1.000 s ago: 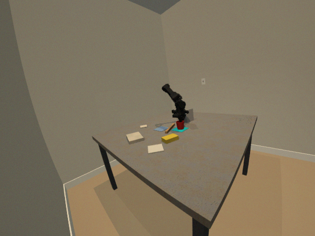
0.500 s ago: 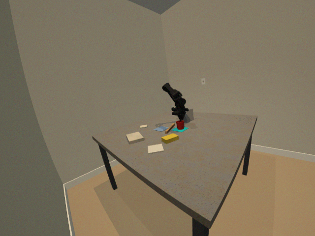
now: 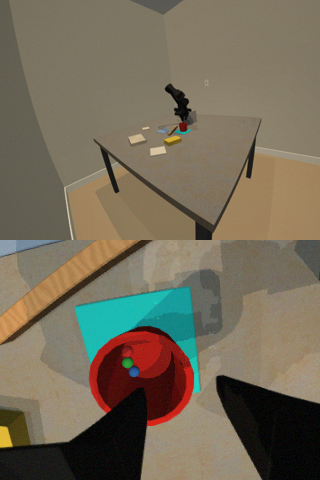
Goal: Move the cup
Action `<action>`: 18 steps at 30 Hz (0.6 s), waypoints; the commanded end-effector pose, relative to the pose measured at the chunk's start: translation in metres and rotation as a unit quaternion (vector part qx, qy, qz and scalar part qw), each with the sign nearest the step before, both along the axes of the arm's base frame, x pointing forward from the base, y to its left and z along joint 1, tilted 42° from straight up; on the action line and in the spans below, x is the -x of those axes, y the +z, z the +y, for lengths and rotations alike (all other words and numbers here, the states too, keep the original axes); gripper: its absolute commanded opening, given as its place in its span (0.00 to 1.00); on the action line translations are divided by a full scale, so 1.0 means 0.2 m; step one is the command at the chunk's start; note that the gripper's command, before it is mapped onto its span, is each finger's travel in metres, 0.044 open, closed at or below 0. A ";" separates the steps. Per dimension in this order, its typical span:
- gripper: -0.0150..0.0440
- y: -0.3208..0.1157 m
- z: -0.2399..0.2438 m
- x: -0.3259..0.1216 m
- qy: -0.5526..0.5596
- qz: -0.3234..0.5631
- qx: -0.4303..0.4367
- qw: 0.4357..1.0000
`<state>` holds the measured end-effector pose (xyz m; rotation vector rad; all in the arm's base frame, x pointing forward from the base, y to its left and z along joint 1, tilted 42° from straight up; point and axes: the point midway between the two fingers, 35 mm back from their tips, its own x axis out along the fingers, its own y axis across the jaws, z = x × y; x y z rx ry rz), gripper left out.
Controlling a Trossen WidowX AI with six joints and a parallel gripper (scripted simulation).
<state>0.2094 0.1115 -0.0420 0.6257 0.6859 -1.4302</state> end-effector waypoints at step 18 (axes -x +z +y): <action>1.00 0.18 0.17 0.00 -0.001 0.001 -0.002 1.000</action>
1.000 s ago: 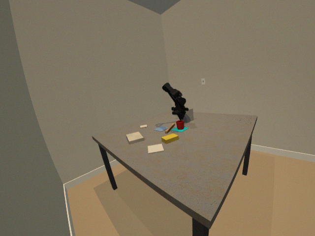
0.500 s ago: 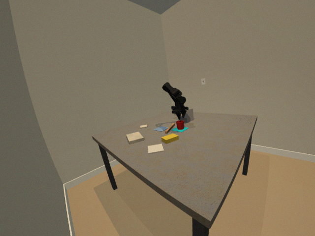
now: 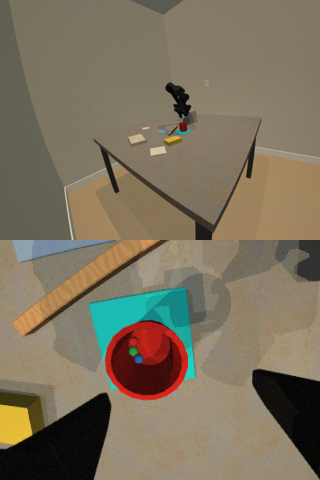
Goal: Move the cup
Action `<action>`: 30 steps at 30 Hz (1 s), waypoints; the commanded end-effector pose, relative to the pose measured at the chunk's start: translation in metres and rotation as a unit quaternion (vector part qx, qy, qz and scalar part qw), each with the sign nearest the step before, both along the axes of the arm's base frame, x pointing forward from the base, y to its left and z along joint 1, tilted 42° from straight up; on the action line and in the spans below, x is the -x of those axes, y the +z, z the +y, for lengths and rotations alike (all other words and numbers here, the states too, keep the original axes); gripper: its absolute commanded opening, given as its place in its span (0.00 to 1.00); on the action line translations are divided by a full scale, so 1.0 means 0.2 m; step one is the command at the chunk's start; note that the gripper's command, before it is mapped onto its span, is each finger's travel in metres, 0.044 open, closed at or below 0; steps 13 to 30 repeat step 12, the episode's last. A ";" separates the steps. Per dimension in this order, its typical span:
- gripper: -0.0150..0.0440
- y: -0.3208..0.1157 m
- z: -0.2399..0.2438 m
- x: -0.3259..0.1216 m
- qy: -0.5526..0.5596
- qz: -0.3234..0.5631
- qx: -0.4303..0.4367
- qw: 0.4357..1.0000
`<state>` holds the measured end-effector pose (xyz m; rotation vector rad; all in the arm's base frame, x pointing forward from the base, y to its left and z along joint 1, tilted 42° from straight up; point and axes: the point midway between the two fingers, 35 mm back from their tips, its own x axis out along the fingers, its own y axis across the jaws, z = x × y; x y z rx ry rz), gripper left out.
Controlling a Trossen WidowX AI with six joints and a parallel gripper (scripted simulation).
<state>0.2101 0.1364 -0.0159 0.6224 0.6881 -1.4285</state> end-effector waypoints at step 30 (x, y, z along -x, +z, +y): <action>1.00 0.09 0.08 0.00 0.000 -0.001 -0.002 1.000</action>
